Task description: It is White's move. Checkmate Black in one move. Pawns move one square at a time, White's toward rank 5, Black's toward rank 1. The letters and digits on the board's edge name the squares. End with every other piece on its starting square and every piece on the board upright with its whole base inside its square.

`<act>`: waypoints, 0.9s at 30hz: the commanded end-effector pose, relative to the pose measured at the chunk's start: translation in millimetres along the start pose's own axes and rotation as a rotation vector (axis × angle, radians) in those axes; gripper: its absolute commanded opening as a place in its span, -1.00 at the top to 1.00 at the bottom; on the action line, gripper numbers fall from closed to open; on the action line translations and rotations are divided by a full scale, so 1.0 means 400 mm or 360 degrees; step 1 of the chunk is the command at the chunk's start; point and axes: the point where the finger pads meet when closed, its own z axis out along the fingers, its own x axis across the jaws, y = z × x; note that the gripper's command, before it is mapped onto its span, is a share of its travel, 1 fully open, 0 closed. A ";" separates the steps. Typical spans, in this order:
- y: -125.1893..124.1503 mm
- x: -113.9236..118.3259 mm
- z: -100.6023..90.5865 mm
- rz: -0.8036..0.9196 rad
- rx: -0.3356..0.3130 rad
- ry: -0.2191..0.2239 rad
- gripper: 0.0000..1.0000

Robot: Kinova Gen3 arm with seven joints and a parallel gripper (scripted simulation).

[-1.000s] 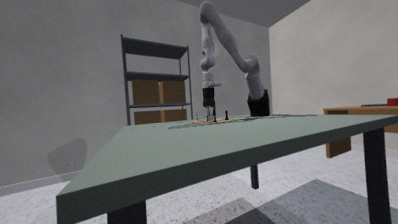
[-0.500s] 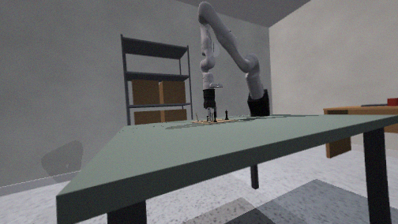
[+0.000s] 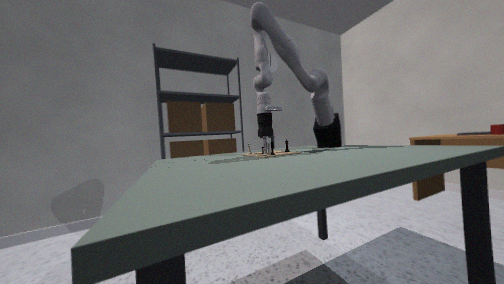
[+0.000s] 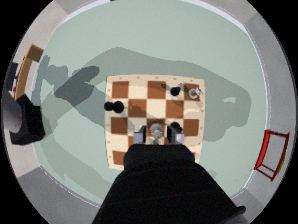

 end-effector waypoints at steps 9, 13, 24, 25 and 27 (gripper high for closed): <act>0.001 0.000 0.000 0.0000 -0.0001 0.0001 -0.58; 0.001 0.000 0.000 0.0000 -0.0001 0.0001 1.00; 0.001 0.000 0.000 0.0000 -0.0001 0.0001 1.00; 0.001 0.000 0.000 0.0000 -0.0001 0.0001 1.00; 0.001 0.000 0.000 0.0000 -0.0001 0.0001 1.00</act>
